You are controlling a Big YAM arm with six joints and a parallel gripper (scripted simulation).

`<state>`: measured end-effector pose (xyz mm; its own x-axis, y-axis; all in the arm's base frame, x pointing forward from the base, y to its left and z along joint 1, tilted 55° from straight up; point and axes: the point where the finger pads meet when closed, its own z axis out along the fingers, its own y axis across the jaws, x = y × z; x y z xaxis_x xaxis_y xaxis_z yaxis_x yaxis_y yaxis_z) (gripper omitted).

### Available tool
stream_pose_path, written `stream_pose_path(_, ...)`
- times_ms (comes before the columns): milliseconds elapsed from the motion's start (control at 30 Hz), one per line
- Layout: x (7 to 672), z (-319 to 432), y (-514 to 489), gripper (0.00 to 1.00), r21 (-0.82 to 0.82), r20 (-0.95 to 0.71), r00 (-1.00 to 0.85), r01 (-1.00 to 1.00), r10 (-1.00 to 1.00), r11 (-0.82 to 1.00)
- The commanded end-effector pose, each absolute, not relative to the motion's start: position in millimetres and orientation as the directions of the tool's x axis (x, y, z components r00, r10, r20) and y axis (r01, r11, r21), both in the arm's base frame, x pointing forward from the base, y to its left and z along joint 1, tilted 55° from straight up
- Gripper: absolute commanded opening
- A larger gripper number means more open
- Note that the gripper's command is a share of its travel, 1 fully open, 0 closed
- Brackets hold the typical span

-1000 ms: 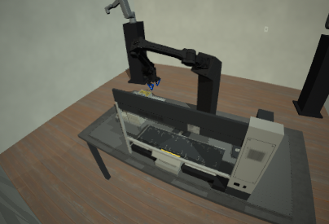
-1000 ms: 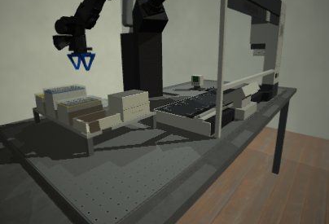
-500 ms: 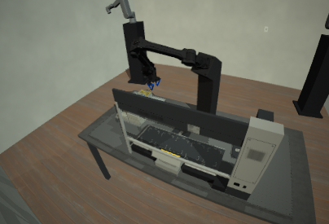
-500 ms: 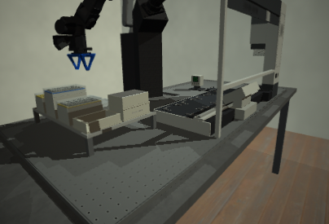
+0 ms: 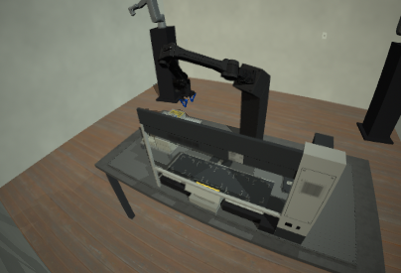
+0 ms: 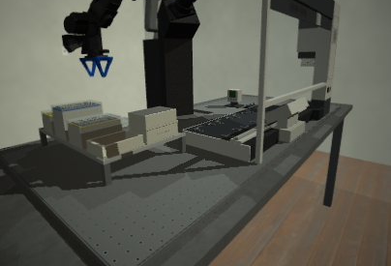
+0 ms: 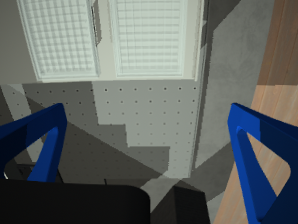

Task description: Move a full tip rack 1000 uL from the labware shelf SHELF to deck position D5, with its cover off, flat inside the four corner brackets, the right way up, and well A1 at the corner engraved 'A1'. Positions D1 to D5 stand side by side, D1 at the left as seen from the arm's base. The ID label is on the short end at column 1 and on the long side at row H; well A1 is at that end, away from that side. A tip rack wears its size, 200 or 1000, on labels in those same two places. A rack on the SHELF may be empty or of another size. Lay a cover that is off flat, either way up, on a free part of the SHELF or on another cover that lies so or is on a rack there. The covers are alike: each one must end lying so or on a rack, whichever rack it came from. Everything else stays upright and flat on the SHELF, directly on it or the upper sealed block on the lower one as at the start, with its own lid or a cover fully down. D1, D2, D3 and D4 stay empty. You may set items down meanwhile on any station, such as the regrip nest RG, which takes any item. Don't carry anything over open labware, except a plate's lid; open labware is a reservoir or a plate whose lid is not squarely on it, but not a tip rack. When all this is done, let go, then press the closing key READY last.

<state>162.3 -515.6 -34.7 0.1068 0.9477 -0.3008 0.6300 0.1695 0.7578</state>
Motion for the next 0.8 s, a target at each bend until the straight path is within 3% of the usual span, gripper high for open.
stream_pose_path(0, 137.3, -16.8, -521.0, 1.0, 0.746, -0.337, 0.12, 0.639, 0.934, 0.188)
stream_pose_path(767, 104.0, 4.1, -496.2, 1.0, 0.751, -0.311, 0.097, 0.635, 0.945, 0.181)
